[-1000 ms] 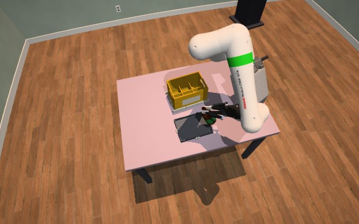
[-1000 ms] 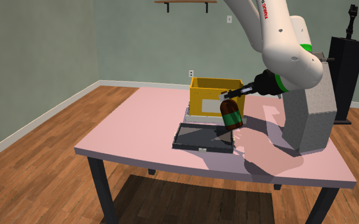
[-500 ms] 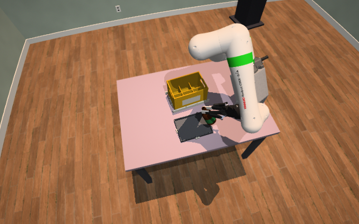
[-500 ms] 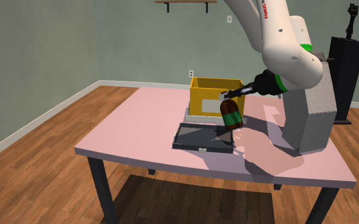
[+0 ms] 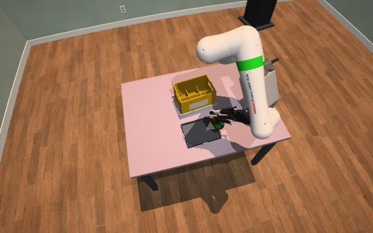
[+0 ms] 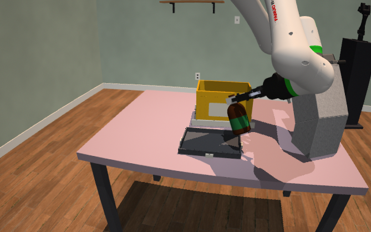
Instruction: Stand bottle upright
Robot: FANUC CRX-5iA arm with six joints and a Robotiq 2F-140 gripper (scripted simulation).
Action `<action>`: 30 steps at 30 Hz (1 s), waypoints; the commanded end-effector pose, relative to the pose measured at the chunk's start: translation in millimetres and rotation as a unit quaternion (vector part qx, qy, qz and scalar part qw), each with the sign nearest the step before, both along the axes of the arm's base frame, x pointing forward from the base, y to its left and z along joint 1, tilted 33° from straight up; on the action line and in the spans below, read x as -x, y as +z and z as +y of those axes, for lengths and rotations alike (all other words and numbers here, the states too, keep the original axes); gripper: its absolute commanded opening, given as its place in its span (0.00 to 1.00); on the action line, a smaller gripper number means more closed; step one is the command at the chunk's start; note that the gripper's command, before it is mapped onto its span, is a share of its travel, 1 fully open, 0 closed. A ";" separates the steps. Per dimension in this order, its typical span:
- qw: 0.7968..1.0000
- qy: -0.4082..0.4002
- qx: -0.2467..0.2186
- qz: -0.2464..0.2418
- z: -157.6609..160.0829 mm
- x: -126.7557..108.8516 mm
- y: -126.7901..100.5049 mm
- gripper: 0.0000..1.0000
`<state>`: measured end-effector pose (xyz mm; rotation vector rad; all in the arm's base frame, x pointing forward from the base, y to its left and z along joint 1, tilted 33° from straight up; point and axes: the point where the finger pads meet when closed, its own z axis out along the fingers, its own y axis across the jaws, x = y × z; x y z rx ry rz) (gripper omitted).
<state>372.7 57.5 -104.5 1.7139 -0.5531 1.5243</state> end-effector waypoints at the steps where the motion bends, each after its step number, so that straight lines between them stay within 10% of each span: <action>1: 1.000 0.001 0.005 -0.004 0.0 -0.1 -0.1 0.00; 30: 0.997 0.021 0.059 -0.049 0.3 1.1 -2.8 0.00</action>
